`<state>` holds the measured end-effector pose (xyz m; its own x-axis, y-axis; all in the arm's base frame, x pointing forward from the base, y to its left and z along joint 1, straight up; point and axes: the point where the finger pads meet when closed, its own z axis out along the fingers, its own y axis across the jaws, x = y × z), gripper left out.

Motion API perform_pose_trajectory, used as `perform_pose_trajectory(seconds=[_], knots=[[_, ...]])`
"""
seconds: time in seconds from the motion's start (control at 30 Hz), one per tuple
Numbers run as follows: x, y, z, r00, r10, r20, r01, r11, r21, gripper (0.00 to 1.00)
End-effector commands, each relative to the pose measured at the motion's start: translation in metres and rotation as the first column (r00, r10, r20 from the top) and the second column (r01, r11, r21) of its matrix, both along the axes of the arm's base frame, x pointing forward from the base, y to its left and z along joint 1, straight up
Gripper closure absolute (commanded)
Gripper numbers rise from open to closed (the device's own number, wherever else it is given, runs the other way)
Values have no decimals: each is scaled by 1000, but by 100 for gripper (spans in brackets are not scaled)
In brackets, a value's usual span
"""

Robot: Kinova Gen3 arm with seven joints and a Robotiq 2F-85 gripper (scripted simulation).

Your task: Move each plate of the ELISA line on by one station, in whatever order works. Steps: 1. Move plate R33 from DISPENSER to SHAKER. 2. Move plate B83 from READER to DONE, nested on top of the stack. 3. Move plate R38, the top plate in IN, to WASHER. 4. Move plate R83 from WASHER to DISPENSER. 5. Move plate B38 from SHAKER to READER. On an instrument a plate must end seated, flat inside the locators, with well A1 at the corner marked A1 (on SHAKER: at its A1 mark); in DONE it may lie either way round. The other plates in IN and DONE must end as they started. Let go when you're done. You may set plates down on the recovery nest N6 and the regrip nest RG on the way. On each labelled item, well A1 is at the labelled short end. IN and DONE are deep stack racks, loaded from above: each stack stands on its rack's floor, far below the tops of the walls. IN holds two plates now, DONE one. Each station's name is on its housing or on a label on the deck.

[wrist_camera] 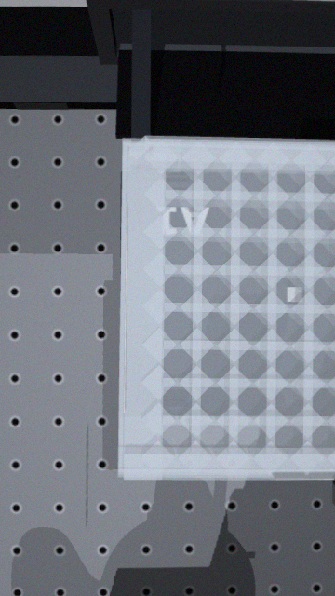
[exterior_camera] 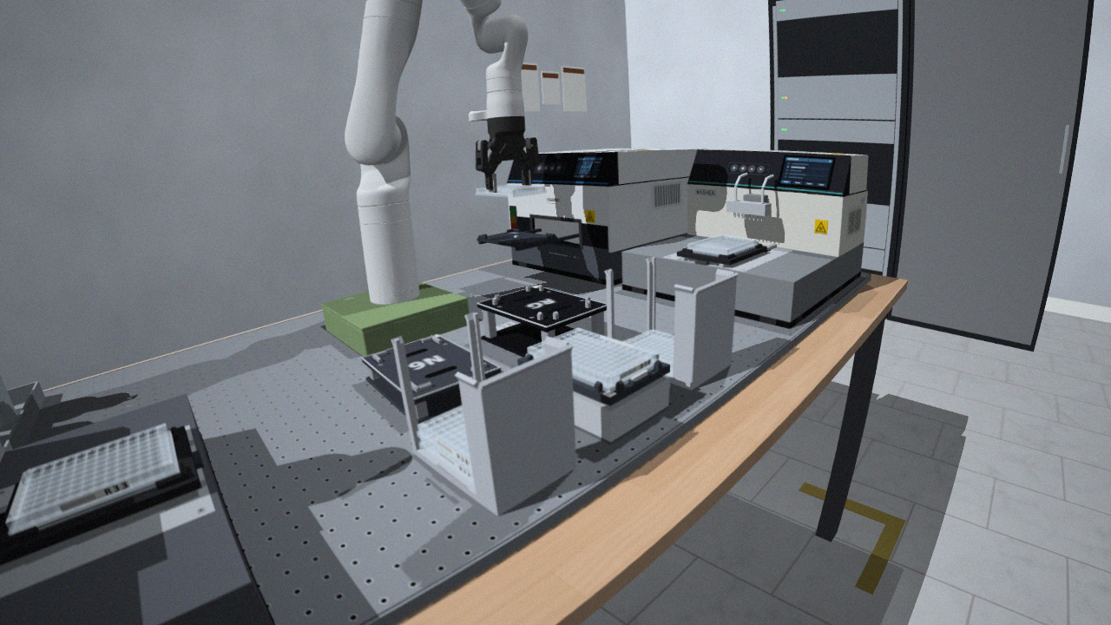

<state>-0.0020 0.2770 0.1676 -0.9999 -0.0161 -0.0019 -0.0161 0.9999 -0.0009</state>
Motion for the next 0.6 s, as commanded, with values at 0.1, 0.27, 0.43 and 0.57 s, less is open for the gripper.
perform_pose_trajectory(seconds=[0.1, 0.27, 0.43, 0.57], knots=[[1, 1, 9, 1000, 3, 1, -3, 1000, 5, 6], [2, 1, 9, 1000, -1, 3, 1, 1000, 7, 6], [2, 1, 9, 1000, -1, 3, 1, 1000, 7, 6], [2, 1, 9, 1000, -1, 3, 1, 1000, 7, 6]])
